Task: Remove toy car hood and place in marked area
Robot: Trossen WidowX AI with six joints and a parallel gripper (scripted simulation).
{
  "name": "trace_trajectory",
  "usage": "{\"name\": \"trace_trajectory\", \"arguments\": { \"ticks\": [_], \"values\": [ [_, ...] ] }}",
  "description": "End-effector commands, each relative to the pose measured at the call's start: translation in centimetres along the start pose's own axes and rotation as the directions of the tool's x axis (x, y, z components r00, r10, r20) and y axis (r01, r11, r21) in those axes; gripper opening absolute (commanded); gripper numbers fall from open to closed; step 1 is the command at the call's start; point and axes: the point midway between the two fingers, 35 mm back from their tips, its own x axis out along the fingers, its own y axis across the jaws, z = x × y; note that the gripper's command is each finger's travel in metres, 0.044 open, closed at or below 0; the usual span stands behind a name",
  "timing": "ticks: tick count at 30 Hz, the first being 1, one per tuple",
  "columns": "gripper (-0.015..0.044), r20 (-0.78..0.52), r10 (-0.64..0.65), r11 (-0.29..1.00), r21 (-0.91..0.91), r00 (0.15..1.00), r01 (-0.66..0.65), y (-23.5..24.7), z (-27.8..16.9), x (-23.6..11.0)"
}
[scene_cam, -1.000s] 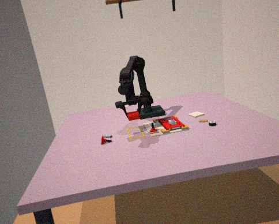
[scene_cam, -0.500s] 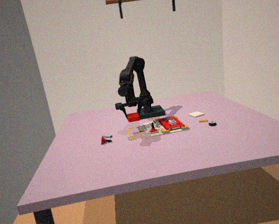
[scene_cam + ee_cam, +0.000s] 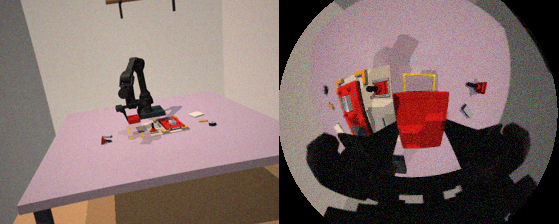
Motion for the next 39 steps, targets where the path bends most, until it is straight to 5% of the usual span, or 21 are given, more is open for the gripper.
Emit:
{"name": "trace_trajectory", "arguments": {
  "ticks": [1, 39],
  "values": [
    [0.0000, -0.001, -0.001, 1.000, -0.003, 1.000, 0.001, 0.0, 0.0, 0.4],
    [0.0000, -0.001, -0.001, 1.000, -0.003, 1.000, 0.001, 0.0, -0.1, 3.6]
  ]
}}
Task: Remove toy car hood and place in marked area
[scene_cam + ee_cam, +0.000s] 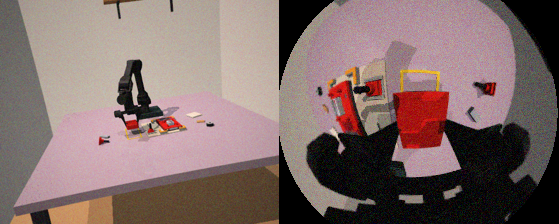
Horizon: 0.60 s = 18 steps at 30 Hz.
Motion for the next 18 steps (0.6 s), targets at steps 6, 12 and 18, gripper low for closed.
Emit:
{"name": "trace_trajectory", "arguments": {
  "ticks": [6, 12, 18],
  "values": [
    [0.0000, -0.002, -0.001, 1.000, -0.003, 1.000, 0.001, 0.0, -0.1, 0.8],
    [0.0000, -0.002, -0.001, 1.000, -0.003, 1.000, 0.001, 0.0, -0.2, 1.3],
    [0.0000, -0.002, -0.001, 1.000, -0.003, 1.000, 0.001, 0.1, -0.2, 1.8]
  ]
}}
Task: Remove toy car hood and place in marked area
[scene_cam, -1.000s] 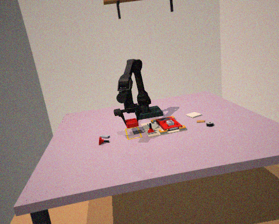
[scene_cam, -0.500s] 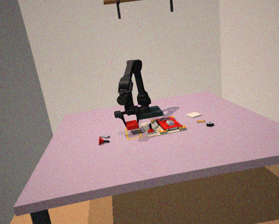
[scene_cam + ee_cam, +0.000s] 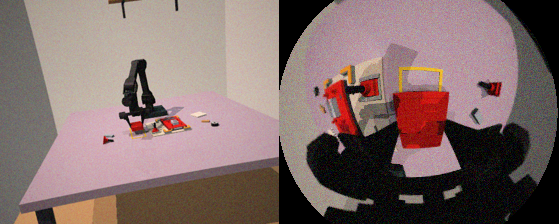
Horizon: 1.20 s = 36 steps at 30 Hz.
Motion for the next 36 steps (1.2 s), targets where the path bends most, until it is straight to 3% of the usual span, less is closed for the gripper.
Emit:
{"name": "trace_trajectory", "arguments": {
  "ticks": [1, 36],
  "values": [
    [0.0000, -0.002, -0.001, 1.000, -0.003, 1.000, 0.001, 0.0, -0.1, 0.4],
    [0.0000, -0.002, -0.001, 1.000, -0.003, 1.000, 0.001, 0.0, -0.1, 2.1]
  ]
}}
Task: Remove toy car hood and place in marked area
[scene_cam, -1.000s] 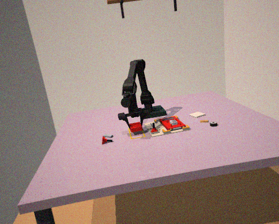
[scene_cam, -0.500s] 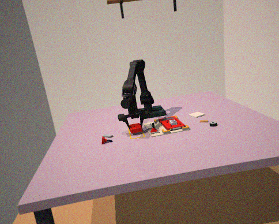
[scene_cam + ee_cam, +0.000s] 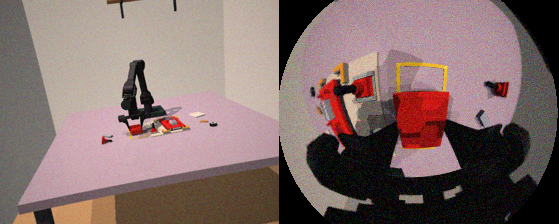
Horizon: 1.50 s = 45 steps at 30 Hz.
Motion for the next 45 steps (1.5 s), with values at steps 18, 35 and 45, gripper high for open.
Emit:
{"name": "trace_trajectory", "arguments": {
  "ticks": [18, 35, 45],
  "values": [
    [0.0105, 0.000, 0.000, 1.000, 0.000, 1.000, 0.000, 0.0, 0.0, 0.7],
    [0.0440, 0.001, -0.002, 1.000, 0.000, 1.000, 0.002, -0.1, 0.2, -2.4],
    [0.0440, 0.001, -0.005, 1.000, 0.000, 1.000, 0.005, 0.0, 0.0, -6.8]
  ]
}}
